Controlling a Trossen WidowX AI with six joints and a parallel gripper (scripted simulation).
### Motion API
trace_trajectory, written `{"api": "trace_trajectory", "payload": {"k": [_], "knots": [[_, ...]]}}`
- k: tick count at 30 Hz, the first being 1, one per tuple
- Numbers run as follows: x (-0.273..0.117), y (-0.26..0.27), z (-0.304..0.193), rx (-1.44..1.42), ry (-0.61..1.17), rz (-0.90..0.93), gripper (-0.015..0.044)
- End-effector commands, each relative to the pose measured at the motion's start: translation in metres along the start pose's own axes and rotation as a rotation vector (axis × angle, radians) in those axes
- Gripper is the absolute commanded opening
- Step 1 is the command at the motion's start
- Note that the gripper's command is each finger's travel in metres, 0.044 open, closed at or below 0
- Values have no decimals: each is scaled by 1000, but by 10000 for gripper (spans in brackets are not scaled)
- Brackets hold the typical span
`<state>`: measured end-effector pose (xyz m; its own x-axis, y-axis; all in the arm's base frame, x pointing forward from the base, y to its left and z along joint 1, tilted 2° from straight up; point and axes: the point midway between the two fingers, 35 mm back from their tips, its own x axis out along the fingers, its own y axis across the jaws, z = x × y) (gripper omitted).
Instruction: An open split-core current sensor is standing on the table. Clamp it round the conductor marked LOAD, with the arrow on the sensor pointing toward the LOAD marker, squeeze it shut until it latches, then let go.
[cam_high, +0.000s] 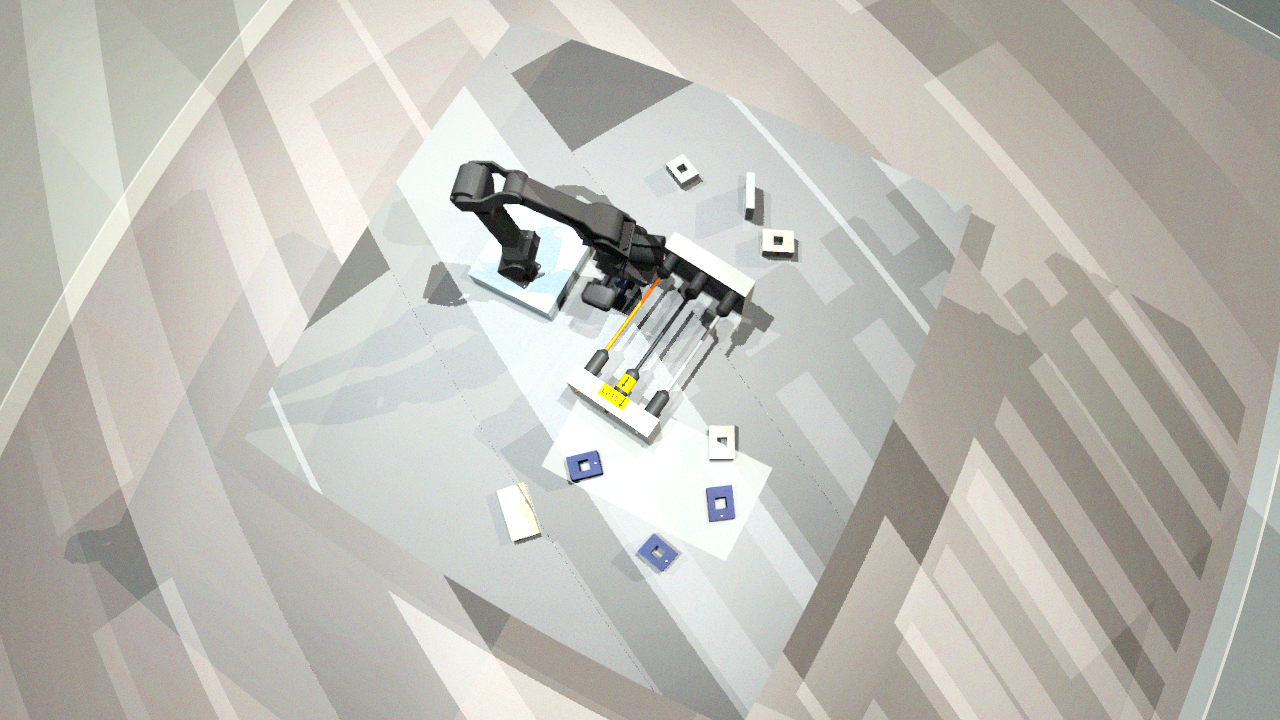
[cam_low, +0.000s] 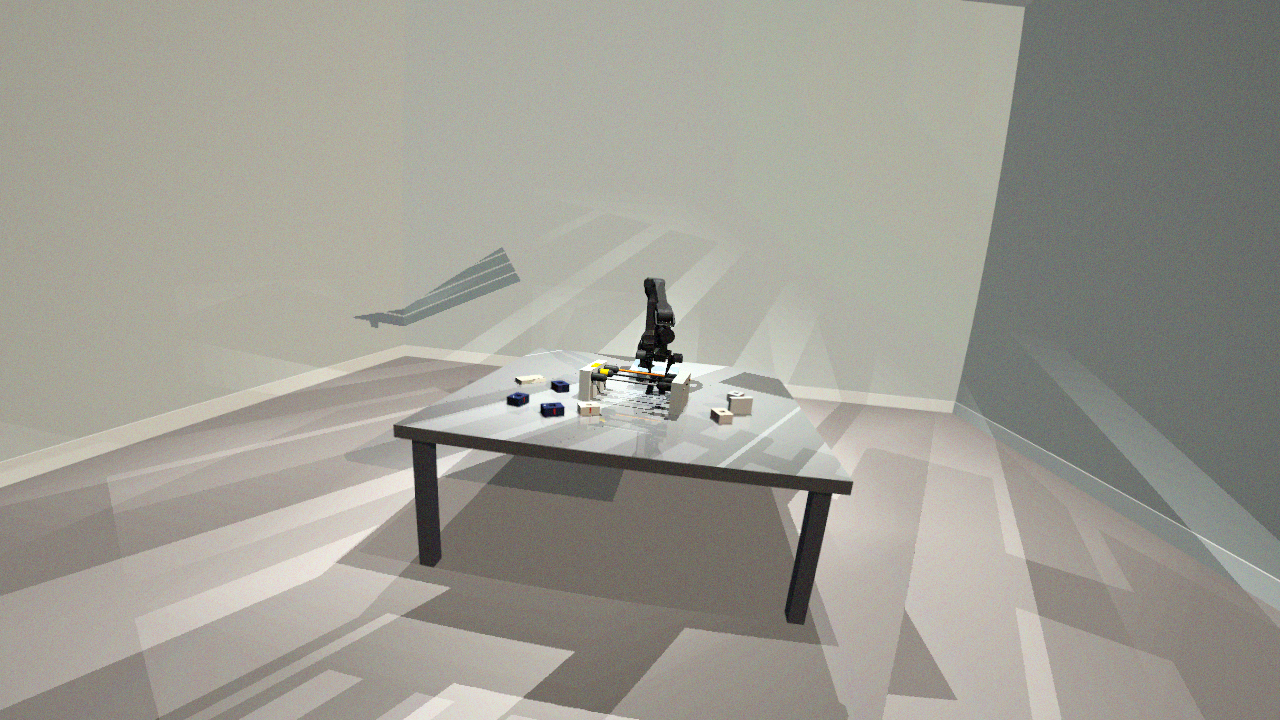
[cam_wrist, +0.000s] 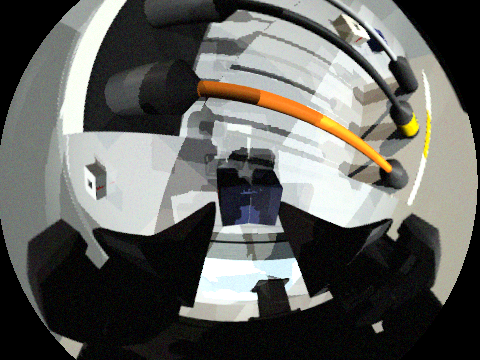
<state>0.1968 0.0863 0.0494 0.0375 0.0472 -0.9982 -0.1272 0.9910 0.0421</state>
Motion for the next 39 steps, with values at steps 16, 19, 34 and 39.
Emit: {"api": "trace_trajectory", "payload": {"k": [16,19,34,39], "knots": [[-35,2,6,1,0,0,0],[-50,2,7,1,0,-1,0],[-118,0,-1,3,2,-3,0],[-119,0,4,-47,2,-3,0]]}}
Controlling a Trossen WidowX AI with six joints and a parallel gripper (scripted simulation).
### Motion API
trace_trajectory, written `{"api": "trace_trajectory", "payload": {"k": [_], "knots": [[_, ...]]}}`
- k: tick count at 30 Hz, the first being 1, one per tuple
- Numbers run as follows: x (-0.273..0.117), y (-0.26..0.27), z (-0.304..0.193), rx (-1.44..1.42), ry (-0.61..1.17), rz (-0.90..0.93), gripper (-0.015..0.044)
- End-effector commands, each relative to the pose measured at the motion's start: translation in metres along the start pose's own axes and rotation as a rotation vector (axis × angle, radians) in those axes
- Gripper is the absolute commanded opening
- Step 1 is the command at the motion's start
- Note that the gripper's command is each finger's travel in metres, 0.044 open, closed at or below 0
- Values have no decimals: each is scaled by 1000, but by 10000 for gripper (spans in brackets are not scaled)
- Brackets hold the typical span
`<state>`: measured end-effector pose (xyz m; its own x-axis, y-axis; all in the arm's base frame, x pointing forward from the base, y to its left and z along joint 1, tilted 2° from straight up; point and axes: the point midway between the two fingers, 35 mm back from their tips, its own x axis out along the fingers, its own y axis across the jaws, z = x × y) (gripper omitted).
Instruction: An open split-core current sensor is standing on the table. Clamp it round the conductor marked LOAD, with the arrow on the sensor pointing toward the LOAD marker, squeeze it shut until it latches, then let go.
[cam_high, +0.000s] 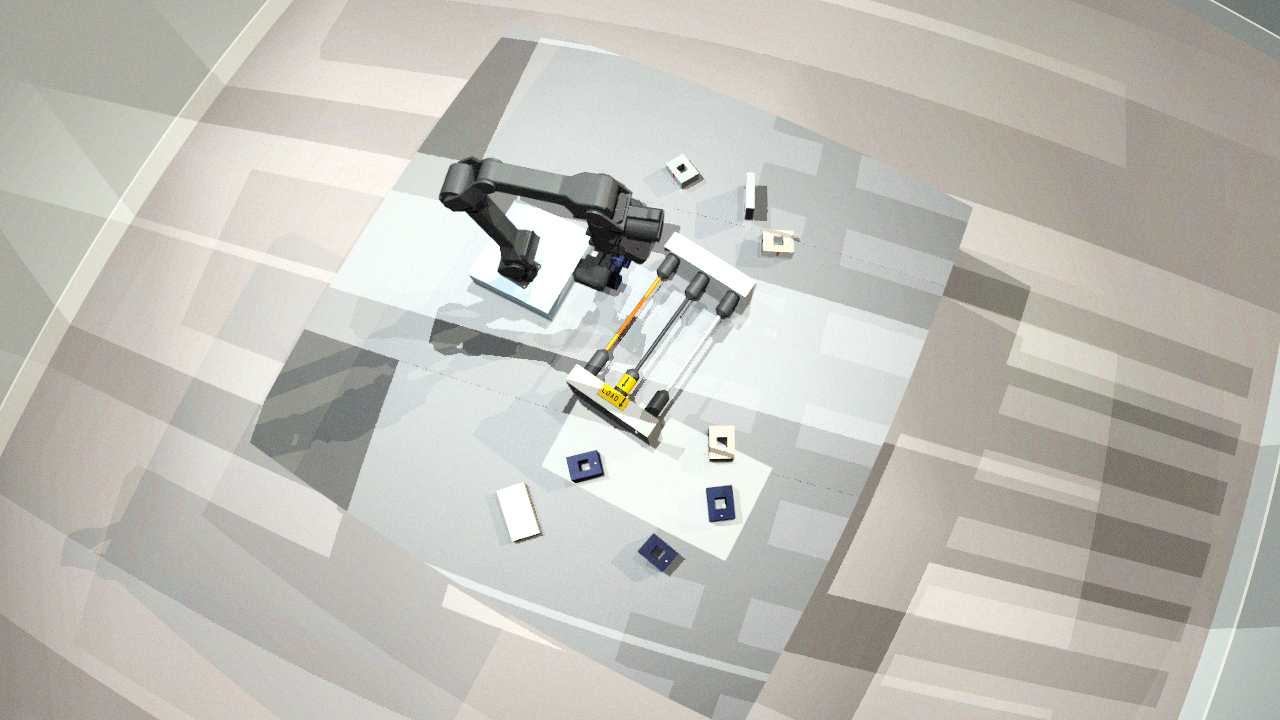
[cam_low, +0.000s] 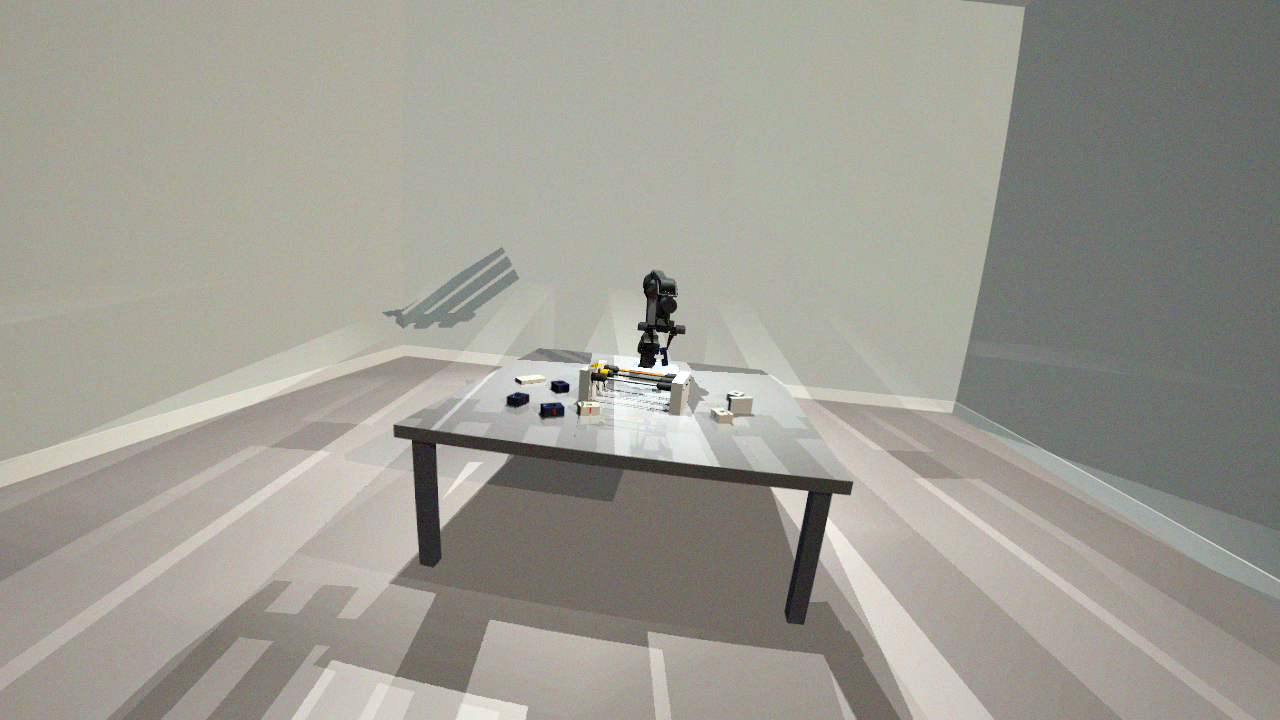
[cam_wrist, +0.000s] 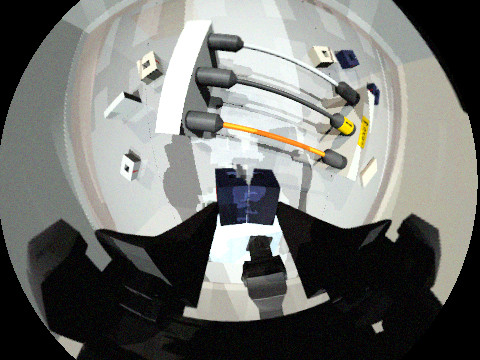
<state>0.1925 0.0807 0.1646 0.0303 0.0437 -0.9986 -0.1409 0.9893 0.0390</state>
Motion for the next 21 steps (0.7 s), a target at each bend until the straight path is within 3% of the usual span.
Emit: {"api": "trace_trajectory", "payload": {"k": [1,21], "knots": [[-4,0,7,-57,-6,-1,0],[-8,-7,70,-666,-11,-6,0]]}}
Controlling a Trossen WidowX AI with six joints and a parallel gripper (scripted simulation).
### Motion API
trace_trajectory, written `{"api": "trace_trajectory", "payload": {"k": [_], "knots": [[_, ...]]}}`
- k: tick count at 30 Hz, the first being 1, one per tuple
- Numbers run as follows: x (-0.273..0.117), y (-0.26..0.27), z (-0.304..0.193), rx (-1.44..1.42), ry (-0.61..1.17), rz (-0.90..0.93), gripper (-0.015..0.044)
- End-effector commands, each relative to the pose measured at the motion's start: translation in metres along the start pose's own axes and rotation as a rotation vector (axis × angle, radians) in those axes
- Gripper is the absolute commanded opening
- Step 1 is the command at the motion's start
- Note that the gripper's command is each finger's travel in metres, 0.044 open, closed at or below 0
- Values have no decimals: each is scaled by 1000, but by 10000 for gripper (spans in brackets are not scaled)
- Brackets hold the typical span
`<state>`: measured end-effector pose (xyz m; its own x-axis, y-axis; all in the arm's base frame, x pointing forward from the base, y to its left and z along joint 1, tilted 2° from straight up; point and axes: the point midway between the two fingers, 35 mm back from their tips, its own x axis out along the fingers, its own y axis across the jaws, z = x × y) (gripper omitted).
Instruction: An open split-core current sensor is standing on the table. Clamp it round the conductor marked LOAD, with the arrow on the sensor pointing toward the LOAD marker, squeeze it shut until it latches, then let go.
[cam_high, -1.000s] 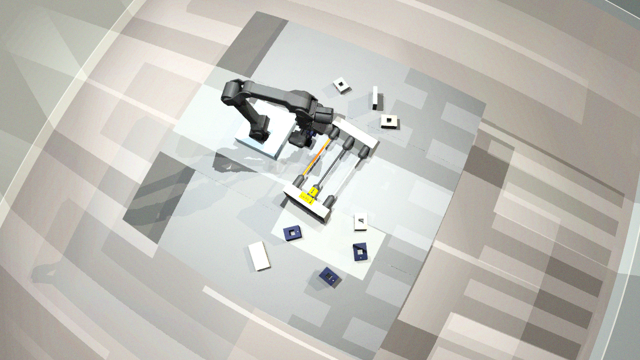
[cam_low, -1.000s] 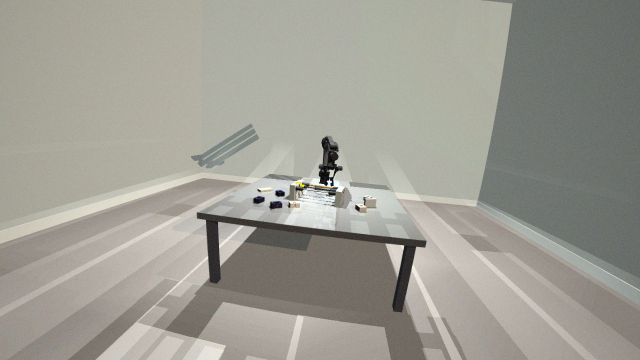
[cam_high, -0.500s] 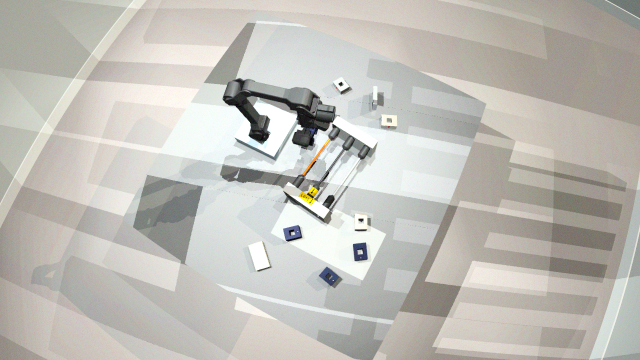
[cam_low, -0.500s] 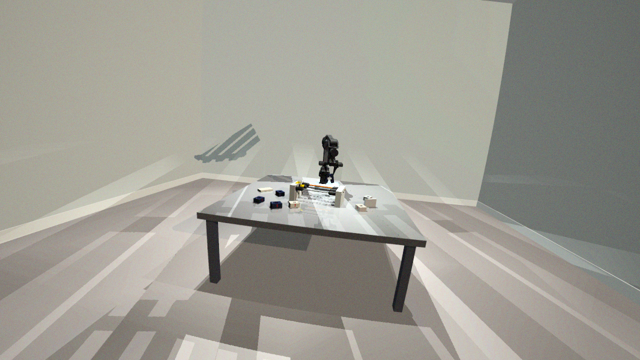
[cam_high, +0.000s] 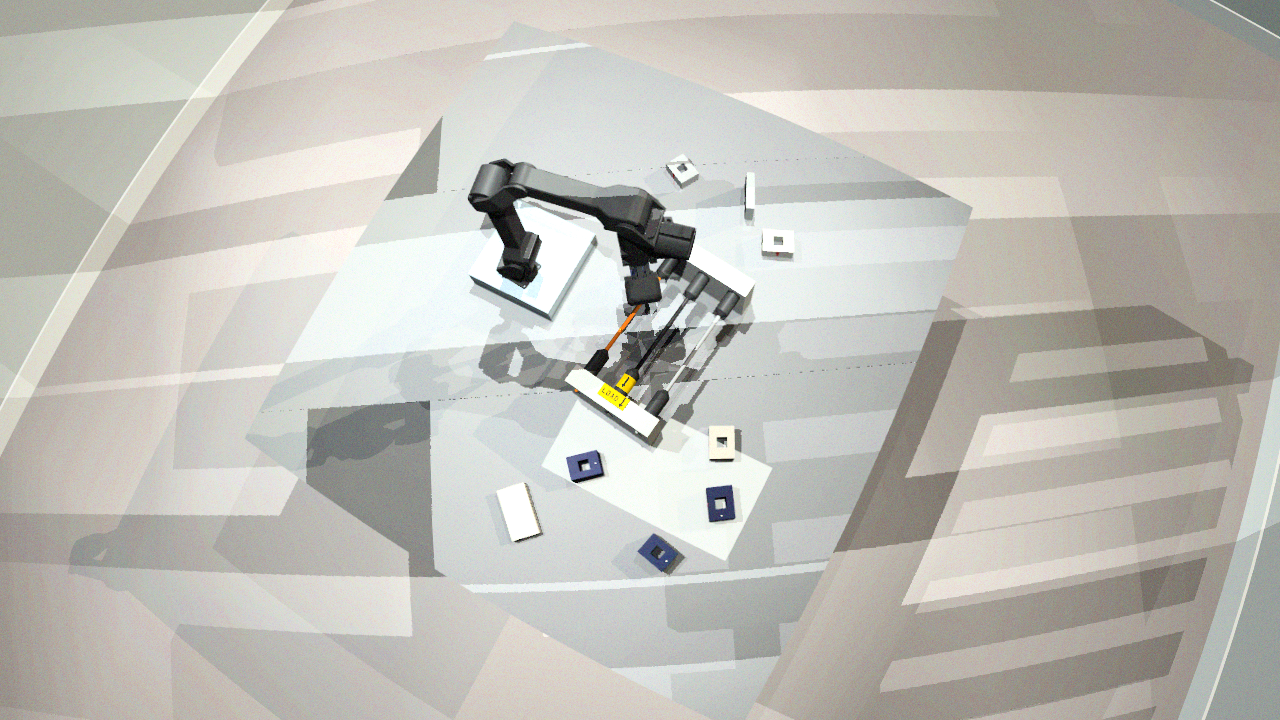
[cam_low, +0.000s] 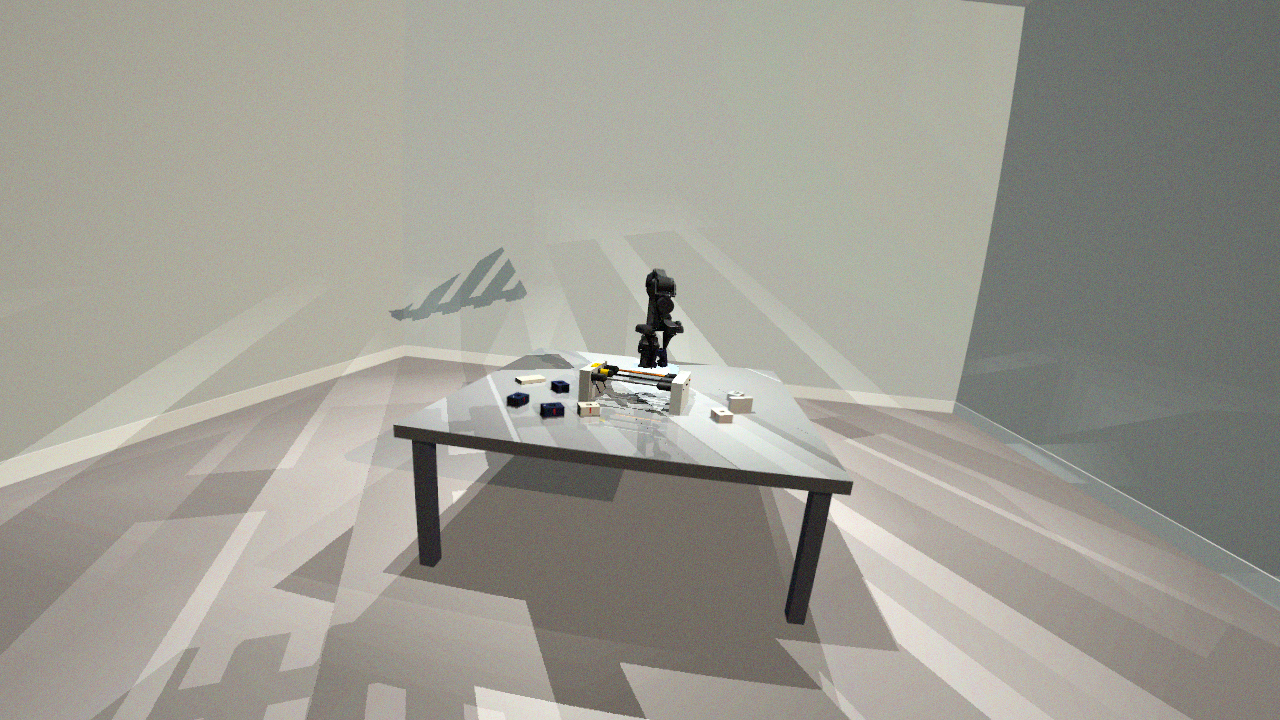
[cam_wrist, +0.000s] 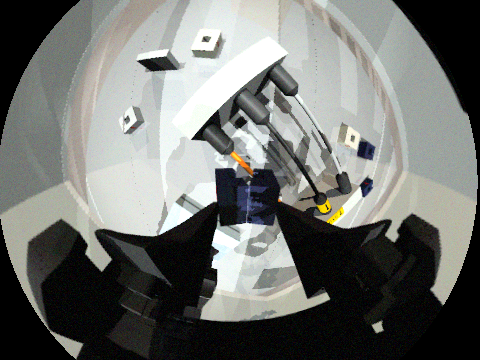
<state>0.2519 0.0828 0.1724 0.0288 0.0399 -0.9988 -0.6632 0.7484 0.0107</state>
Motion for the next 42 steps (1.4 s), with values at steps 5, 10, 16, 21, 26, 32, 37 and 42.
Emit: {"api": "trace_trajectory", "payload": {"k": [5,10,16,21,26,32,37,42], "knots": [[-1,-19,20,-234,-13,-9,0],[0,-31,31,-387,-13,-11,0],[4,-46,44,-571,-12,-14,0],[7,-59,54,-724,-12,-17,0],[10,-66,59,-800,-11,-18,0],[17,-66,60,-800,-11,-18,0],[25,-66,60,-800,-12,-18,0],[33,-67,61,-800,-12,-18,0]]}}
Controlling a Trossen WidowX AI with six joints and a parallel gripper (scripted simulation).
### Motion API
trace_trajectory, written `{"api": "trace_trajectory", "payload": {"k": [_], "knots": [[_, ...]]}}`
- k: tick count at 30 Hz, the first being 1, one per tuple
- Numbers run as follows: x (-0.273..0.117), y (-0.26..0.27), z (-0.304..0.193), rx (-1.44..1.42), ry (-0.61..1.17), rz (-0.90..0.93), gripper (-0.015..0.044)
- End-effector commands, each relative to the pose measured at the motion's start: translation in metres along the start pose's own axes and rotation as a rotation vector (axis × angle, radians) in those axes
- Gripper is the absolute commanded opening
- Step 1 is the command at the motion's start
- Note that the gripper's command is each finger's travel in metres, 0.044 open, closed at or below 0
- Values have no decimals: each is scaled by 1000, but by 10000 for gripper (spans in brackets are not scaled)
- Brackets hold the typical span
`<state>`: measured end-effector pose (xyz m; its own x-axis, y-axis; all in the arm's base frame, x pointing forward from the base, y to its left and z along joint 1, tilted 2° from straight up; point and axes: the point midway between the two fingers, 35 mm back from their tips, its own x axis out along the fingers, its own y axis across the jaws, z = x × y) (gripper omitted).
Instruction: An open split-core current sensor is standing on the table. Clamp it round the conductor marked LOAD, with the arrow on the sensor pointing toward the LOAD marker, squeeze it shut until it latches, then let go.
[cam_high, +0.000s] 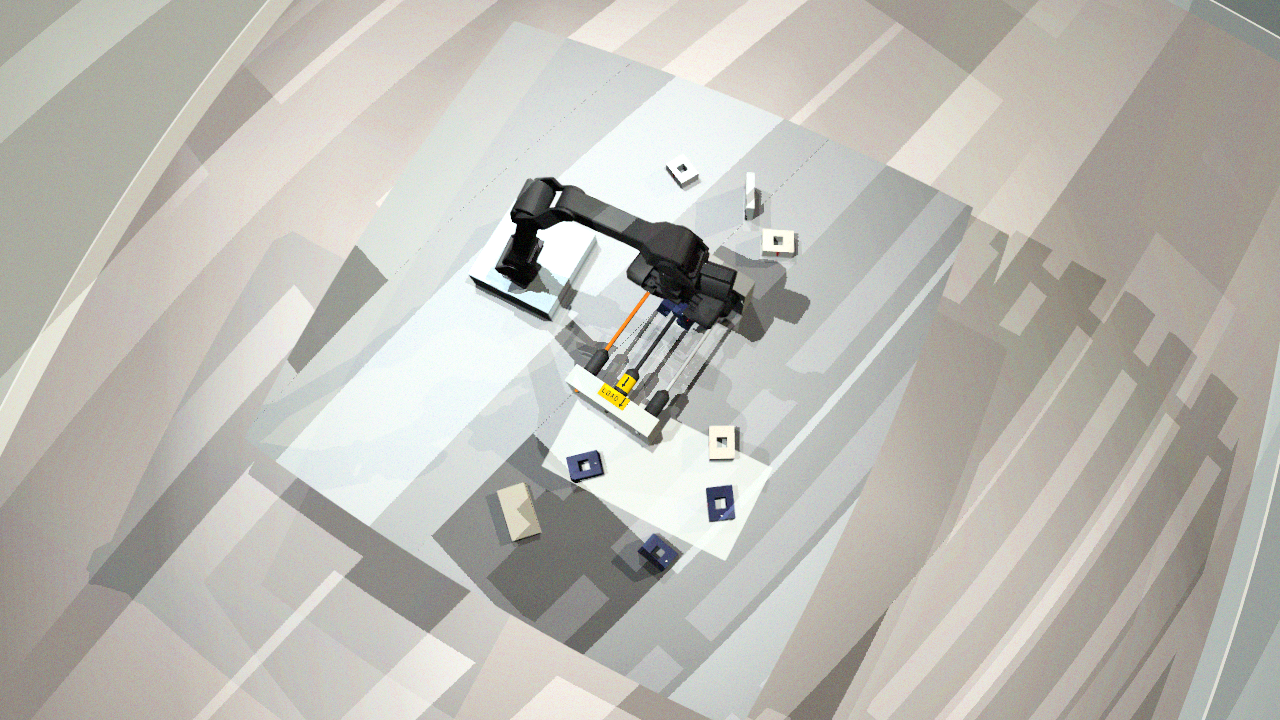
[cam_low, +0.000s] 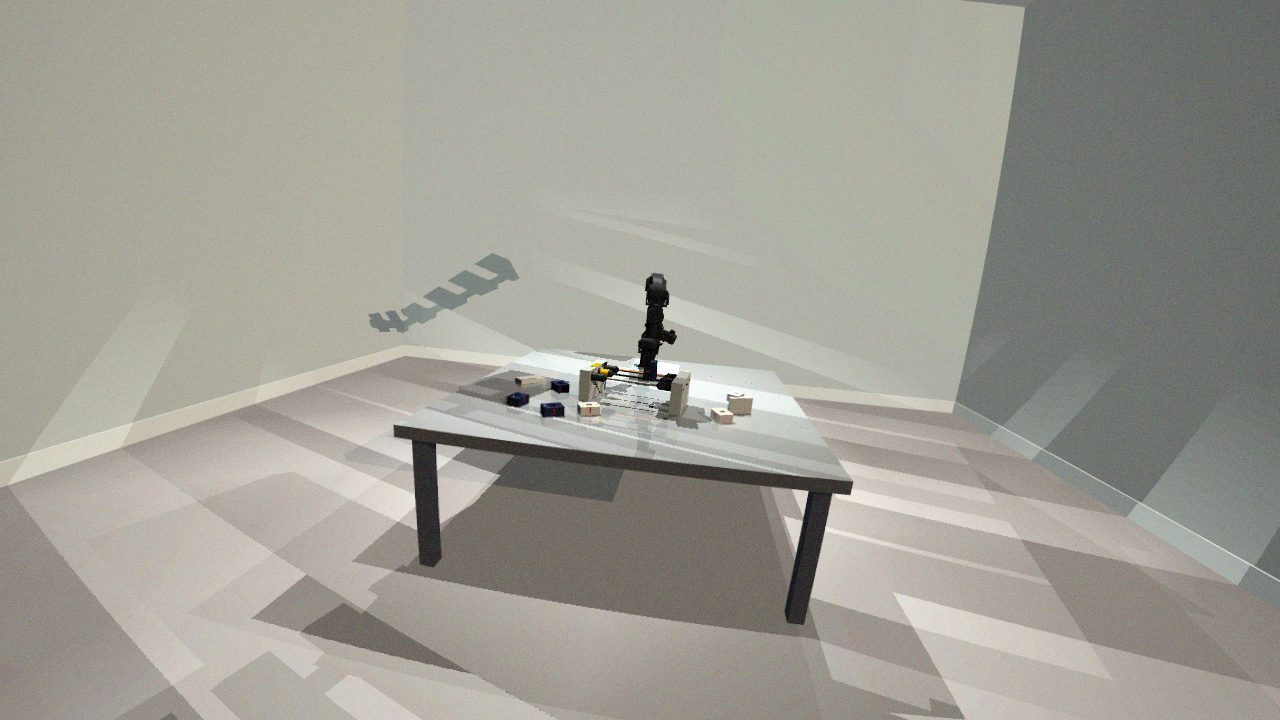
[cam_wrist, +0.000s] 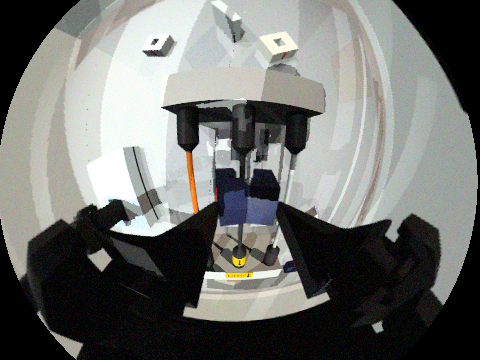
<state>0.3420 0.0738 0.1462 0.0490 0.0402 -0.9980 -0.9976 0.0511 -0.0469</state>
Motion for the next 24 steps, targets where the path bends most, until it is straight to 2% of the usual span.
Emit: {"api": "trace_trajectory", "payload": {"k": [1,20,24], "knots": [[6,0,0,-4,-2,-1,0],[37,1,0,-4,-2,-1,0],[33,1,0,-3,0,-1,0]]}}
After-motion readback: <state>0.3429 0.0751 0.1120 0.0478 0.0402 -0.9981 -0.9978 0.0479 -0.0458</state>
